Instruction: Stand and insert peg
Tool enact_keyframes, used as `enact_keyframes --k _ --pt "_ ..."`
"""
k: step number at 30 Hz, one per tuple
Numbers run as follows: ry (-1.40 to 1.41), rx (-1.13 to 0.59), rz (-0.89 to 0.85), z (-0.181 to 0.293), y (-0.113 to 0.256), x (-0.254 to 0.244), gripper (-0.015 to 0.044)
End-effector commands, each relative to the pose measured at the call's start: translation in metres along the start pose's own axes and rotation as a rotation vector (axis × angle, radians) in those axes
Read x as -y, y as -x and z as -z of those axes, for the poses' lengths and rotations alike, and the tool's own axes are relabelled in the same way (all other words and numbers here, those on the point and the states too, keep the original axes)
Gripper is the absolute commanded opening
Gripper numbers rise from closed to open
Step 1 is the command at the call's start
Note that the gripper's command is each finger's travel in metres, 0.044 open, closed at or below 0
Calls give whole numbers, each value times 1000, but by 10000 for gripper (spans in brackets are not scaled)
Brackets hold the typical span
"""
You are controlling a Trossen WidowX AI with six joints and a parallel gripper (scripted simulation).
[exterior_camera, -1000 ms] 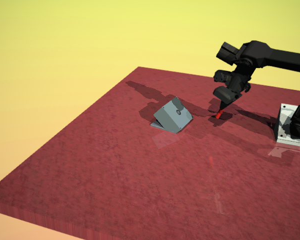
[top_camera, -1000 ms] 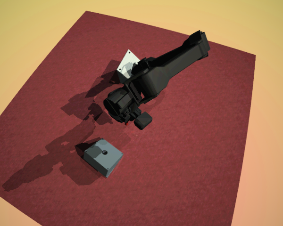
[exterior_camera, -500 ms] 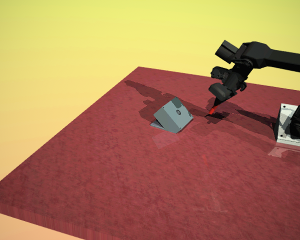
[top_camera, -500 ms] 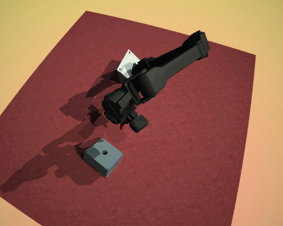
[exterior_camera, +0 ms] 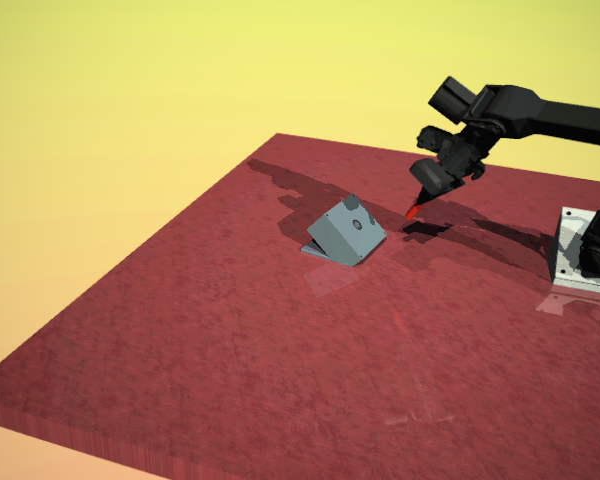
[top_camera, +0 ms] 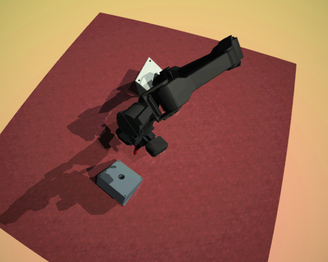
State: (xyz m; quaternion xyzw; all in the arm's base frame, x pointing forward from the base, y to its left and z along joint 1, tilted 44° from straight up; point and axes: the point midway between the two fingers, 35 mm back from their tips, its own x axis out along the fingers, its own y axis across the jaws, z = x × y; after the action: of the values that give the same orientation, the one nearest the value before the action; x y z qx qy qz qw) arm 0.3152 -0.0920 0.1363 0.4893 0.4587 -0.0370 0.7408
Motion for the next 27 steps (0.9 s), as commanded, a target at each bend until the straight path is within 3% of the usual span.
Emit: enact_keyframes --k 1,27 --pt "-13 23 -1 -5 -1 1 0" --pt "-38 115 -38 -31 -21 -4 0"
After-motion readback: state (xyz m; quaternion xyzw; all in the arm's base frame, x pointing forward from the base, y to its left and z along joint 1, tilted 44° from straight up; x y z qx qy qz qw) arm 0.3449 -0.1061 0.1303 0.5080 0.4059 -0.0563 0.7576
